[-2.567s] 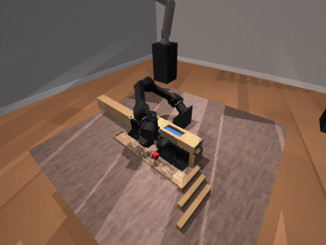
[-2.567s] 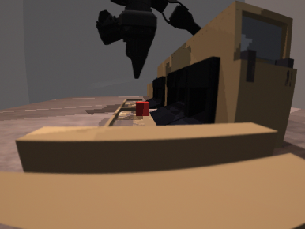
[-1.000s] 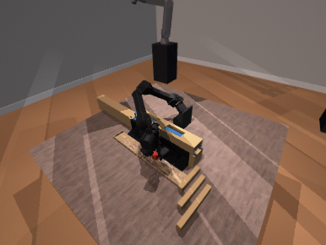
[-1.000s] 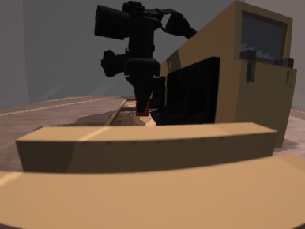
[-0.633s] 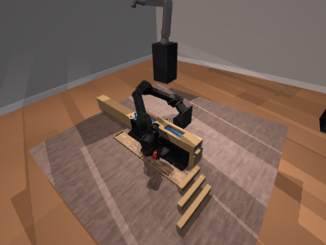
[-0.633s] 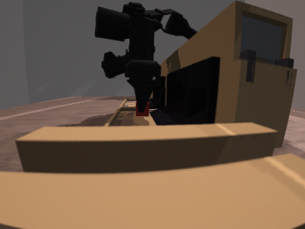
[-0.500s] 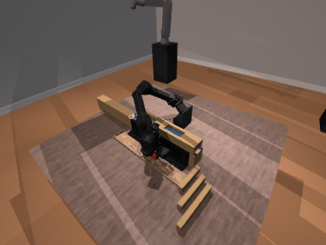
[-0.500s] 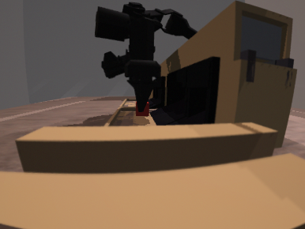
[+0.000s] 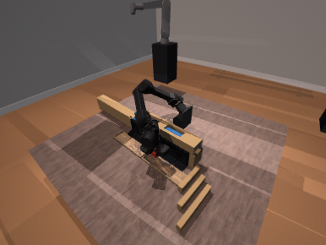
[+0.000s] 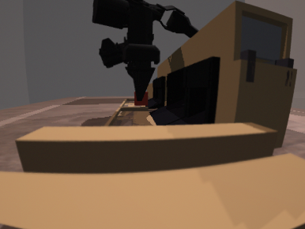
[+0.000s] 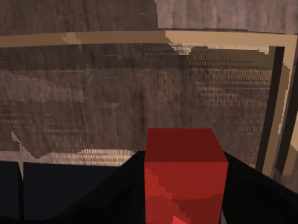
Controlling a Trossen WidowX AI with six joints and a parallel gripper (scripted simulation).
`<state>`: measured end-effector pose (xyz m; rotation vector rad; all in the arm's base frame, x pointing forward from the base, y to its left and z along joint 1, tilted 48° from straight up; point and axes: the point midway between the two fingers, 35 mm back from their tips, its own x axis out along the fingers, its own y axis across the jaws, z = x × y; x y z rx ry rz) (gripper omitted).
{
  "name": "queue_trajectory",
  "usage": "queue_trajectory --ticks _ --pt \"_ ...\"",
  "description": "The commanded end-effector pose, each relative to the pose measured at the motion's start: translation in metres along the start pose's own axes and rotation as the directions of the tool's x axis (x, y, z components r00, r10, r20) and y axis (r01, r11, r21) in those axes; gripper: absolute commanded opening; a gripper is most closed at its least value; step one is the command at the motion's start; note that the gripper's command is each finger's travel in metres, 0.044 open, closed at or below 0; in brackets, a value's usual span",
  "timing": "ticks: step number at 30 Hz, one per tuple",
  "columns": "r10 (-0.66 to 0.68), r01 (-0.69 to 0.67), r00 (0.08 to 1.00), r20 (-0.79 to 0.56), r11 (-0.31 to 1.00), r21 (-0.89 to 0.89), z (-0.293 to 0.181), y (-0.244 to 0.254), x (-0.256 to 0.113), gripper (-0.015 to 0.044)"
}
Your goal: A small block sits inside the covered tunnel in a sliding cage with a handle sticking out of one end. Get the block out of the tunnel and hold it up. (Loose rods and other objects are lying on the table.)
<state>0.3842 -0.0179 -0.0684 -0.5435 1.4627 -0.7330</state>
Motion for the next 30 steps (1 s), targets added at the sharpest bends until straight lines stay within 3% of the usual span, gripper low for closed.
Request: queue_trajectory --ticks 1,26,30 --pt "0.007 -0.007 1.0 0.003 1.0 0.006 0.003 0.001 -0.015 0.0" --pt "0.0 0.0 1.0 -0.005 1.0 -0.001 -0.005 -0.001 -0.133 0.0" --pt "-0.003 0.003 1.0 0.002 1.0 -0.011 -0.006 0.001 -0.133 0.0"
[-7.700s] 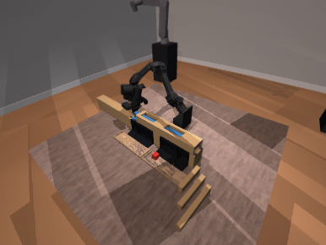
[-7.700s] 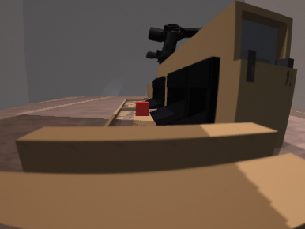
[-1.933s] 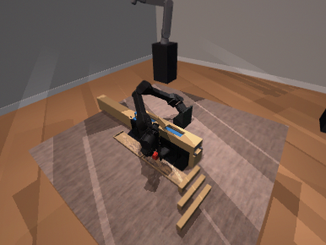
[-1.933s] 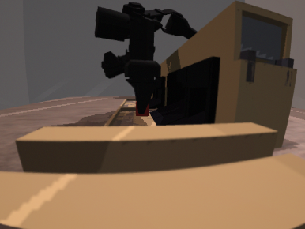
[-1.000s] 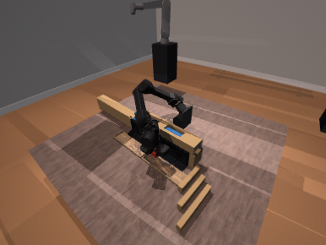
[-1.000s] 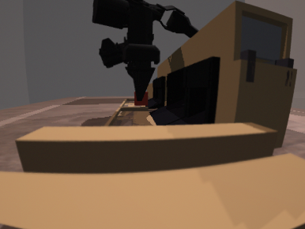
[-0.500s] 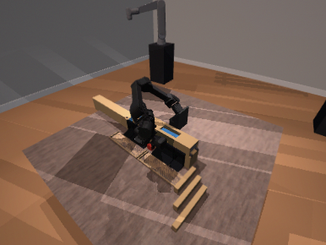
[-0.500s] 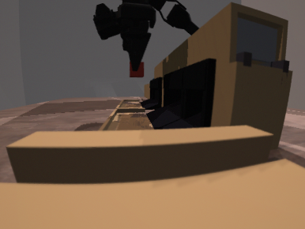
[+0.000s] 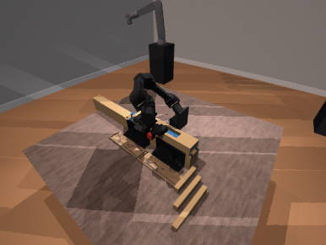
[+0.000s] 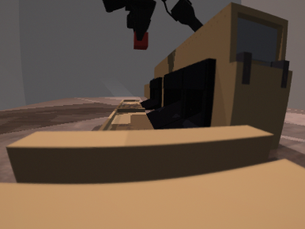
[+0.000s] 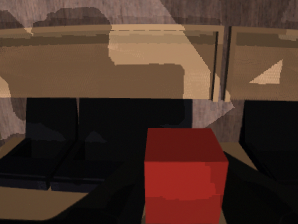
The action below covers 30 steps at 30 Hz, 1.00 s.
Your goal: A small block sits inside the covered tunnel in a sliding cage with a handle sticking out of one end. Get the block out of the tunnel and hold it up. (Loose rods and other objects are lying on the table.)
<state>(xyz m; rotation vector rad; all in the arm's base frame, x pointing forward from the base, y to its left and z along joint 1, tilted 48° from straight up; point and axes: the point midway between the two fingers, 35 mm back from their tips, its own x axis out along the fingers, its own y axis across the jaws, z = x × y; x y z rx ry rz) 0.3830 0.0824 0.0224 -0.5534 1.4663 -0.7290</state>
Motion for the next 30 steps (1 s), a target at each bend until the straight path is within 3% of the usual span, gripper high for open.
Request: queue_trajectory --ticks 1,15,30 --pt "0.007 -0.007 1.0 0.019 1.0 -0.004 0.001 -0.001 0.002 0.0" --pt "0.061 -0.061 0.88 0.471 0.998 -0.015 0.001 -0.03 -0.004 0.0" --pt "0.058 -0.06 0.87 0.489 0.998 -0.01 0.002 -0.033 -0.003 0.0"
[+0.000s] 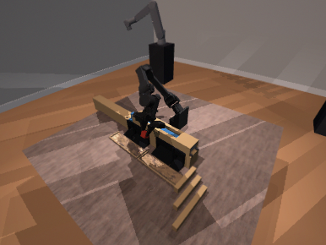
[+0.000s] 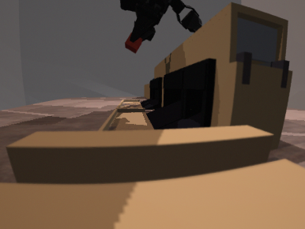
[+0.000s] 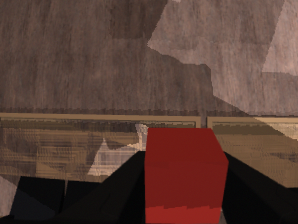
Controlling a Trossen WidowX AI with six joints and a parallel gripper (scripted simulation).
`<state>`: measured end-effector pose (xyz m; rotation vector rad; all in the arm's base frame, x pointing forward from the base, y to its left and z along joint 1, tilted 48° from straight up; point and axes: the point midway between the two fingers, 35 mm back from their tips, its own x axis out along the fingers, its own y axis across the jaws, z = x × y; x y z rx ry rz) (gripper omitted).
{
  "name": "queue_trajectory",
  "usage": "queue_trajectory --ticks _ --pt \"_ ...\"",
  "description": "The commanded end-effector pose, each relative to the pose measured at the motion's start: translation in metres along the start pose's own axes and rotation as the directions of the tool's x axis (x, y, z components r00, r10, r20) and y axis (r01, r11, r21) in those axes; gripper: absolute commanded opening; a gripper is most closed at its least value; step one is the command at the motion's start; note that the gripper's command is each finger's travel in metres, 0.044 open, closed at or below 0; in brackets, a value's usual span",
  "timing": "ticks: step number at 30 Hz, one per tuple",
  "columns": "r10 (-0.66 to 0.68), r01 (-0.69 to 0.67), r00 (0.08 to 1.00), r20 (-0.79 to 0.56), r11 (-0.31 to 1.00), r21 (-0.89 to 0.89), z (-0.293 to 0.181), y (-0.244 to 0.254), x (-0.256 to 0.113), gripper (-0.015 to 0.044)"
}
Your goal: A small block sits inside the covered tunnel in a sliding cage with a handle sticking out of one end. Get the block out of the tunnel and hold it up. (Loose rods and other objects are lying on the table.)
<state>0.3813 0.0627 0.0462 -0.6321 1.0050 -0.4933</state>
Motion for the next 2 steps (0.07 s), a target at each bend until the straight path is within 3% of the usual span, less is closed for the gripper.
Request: queue_trajectory --ticks 1,2 --pt "-0.002 0.002 1.0 0.004 1.0 0.002 0.0006 -0.0017 -0.0008 0.0" --pt "-0.002 0.002 1.0 0.004 1.0 0.002 0.0006 -0.0017 -0.0008 0.0"
